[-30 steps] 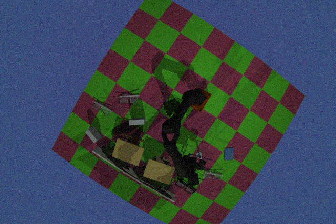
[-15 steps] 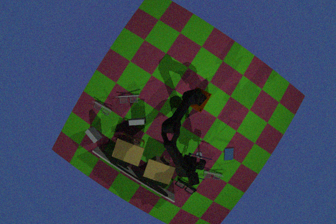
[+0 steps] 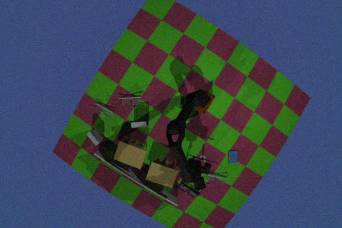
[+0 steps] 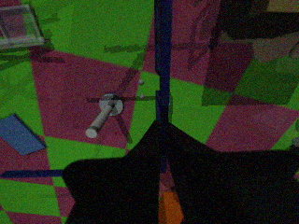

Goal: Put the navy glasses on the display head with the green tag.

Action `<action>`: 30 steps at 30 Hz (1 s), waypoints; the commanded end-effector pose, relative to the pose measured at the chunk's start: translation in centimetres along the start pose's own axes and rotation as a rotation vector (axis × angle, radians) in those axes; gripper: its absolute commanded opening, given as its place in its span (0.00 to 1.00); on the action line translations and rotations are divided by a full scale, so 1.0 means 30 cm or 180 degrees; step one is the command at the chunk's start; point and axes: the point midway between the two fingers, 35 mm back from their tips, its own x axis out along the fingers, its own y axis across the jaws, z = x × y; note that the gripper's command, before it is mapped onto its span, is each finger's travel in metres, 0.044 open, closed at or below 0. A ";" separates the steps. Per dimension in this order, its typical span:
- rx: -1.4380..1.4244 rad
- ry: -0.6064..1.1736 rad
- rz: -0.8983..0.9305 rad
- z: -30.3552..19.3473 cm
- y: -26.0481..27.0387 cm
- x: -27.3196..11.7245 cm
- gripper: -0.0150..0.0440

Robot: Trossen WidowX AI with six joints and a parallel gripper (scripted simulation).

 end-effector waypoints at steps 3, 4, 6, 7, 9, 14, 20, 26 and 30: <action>0.0018 -0.0037 0.0031 -0.008 0.002 -0.078 0.25; 0.0018 -0.0037 0.0031 -0.009 0.000 -0.078 0.25; 0.0017 -0.0036 0.0031 -0.015 -0.010 -0.080 0.25; 0.0017 -0.0036 0.0031 -0.020 -0.019 -0.082 0.25; 0.0016 -0.0035 0.0030 -0.034 -0.041 -0.086 0.25; 0.0013 -0.0032 0.0027 -0.075 -0.104 -0.094 0.25; 0.0010 -0.0028 0.0024 -0.130 -0.175 -0.099 0.25; 0.0006 -0.0024 0.0020 -0.190 -0.242 -0.098 0.25; 0.0004 -0.0021 0.0017 -0.233 -0.283 -0.093 0.25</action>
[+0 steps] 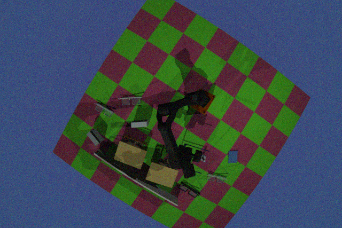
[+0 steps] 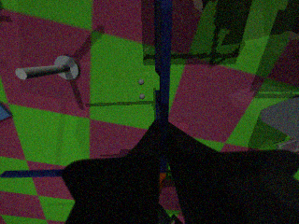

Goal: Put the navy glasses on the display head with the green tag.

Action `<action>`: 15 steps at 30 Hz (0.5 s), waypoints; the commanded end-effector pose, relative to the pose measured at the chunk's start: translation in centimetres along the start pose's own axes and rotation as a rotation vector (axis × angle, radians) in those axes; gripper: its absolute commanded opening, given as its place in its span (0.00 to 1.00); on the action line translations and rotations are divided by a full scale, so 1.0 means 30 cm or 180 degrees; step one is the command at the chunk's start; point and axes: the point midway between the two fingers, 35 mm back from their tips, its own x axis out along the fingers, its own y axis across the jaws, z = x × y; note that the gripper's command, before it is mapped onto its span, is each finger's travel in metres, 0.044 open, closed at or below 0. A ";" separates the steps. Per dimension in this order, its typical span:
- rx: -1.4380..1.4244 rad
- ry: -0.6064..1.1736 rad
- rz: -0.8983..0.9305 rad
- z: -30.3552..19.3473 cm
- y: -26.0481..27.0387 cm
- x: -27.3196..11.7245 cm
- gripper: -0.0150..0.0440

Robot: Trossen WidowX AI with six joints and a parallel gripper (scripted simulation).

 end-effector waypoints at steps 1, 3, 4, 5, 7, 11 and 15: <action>-0.0008 -0.0020 -0.0011 -0.036 -0.038 0.001 0.25; -0.0009 -0.0018 -0.0012 -0.058 -0.057 0.004 0.25; -0.0009 -0.0018 -0.0013 -0.070 -0.067 0.006 0.25; -0.0010 -0.0017 -0.0014 -0.081 -0.076 0.008 0.25; -0.0011 -0.0015 -0.0016 -0.104 -0.094 0.012 0.25; -0.0013 -0.0012 -0.0019 -0.149 -0.127 0.023 0.25; -0.0013 -0.0012 -0.0019 -0.157 -0.133 0.026 0.25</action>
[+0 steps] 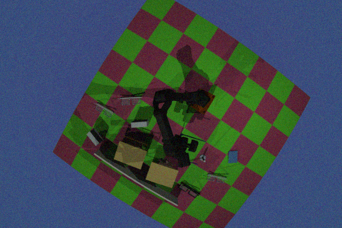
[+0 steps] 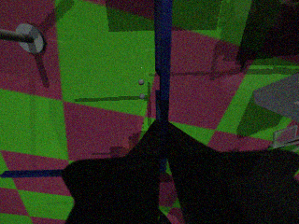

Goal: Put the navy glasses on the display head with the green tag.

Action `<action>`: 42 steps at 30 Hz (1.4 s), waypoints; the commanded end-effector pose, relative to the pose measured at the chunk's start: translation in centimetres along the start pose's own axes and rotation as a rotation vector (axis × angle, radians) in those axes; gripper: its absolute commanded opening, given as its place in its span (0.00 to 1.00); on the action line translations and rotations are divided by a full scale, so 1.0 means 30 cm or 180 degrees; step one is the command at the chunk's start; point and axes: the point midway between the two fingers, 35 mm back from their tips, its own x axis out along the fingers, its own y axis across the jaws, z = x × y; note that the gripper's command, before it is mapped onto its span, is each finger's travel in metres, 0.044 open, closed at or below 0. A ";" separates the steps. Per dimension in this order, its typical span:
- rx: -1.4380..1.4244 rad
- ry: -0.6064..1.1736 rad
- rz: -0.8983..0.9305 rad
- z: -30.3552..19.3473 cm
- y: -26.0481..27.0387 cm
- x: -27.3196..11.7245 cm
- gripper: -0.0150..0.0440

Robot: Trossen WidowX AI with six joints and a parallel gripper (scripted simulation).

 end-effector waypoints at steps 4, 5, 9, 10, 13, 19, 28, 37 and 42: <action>-0.0011 -0.0020 -0.0009 -0.004 -0.005 0.011 0.25; -0.0011 -0.0020 -0.0009 -0.003 -0.005 0.013 0.25; -0.0012 -0.0021 -0.0007 -0.001 -0.004 0.025 0.25; -0.0012 -0.0022 -0.0007 -0.001 -0.004 0.028 0.25; -0.0012 -0.0022 -0.0005 0.000 -0.004 0.036 0.25; -0.0012 -0.0024 -0.0003 0.003 -0.003 0.053 0.25; -0.0012 -0.0025 -0.0001 0.006 -0.003 0.078 0.25; -0.0012 -0.0027 0.0000 0.009 -0.003 0.104 0.25; -0.0012 -0.0027 0.0001 0.010 -0.003 0.118 0.25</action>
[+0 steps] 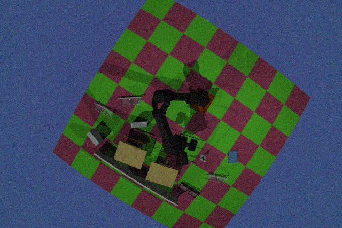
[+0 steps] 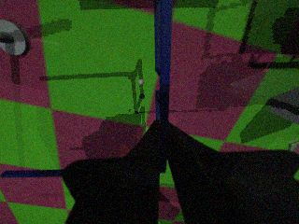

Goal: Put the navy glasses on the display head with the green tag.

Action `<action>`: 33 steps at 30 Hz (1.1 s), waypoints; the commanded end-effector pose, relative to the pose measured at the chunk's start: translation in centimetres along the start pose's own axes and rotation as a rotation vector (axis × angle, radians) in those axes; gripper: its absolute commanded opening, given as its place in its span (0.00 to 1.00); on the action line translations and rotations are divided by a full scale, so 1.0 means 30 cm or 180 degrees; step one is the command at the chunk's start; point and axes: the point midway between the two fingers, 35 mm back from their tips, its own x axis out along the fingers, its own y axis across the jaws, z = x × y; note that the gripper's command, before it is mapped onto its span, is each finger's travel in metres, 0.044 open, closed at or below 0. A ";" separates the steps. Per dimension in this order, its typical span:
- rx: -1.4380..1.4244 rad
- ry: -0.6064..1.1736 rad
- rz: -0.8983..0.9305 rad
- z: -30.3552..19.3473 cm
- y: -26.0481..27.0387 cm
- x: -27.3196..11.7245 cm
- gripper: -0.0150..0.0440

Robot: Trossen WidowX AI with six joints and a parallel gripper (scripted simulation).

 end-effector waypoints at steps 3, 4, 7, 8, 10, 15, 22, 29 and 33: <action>-0.0016 -0.0007 -0.0016 0.001 -0.001 0.017 0.25; -0.0016 -0.0007 -0.0016 0.001 -0.001 0.019 0.25; -0.0016 -0.0007 -0.0016 0.001 -0.001 0.028 0.25; -0.0015 -0.0007 -0.0016 0.001 -0.001 0.031 0.25; -0.0015 -0.0008 -0.0016 0.002 -0.001 0.036 0.25; -0.0015 -0.0008 -0.0017 0.002 -0.001 0.050 0.25; -0.0015 -0.0008 -0.0017 0.002 -0.002 0.069 0.25; -0.0014 -0.0008 -0.0019 0.001 -0.002 0.089 0.25; -0.0014 -0.0008 -0.0020 0.001 -0.003 0.100 0.25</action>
